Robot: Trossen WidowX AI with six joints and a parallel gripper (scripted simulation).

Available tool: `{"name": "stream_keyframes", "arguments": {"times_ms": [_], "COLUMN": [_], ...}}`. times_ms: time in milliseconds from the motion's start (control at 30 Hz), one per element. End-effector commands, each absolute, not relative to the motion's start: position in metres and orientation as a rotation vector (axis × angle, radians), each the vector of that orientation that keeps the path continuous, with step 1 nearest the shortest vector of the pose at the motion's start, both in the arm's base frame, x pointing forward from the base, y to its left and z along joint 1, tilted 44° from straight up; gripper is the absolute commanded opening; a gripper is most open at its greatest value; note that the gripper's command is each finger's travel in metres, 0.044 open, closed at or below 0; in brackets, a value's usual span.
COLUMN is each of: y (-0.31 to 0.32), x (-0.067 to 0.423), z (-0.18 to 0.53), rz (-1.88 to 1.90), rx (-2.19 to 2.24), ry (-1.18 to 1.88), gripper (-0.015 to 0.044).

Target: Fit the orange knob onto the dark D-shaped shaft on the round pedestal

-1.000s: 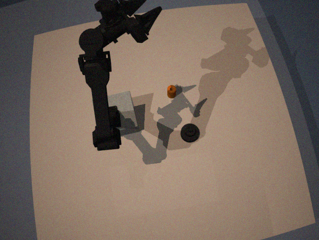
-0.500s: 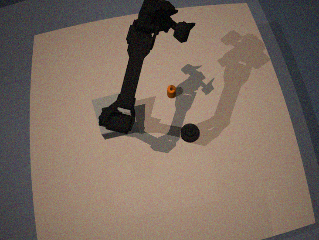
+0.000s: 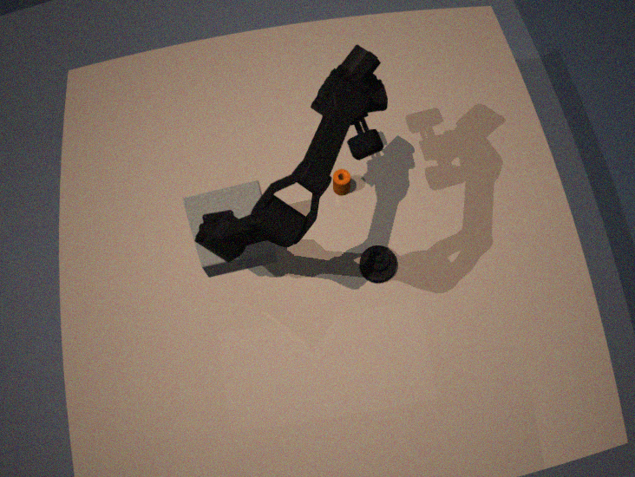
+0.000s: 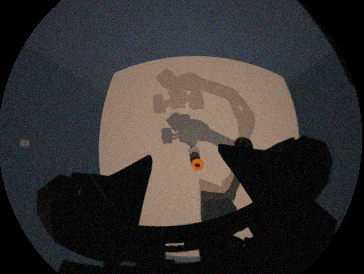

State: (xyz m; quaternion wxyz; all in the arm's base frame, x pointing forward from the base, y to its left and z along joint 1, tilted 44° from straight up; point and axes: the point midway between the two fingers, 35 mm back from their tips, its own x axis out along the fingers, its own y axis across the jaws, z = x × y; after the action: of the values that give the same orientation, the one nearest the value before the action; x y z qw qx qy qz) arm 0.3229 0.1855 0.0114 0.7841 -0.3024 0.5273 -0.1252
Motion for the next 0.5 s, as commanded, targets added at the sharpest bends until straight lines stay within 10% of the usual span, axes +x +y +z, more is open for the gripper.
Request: {"name": "stream_keyframes", "arguments": {"times_ms": [0,467], "y": [0.138,0.074], "x": [0.306,0.287], "z": [-0.014,-0.061], "rz": [-0.463,-0.678], "rx": [-0.569,-0.487], "ry": [1.267,1.372], "gripper": [0.0440,0.0440]}}
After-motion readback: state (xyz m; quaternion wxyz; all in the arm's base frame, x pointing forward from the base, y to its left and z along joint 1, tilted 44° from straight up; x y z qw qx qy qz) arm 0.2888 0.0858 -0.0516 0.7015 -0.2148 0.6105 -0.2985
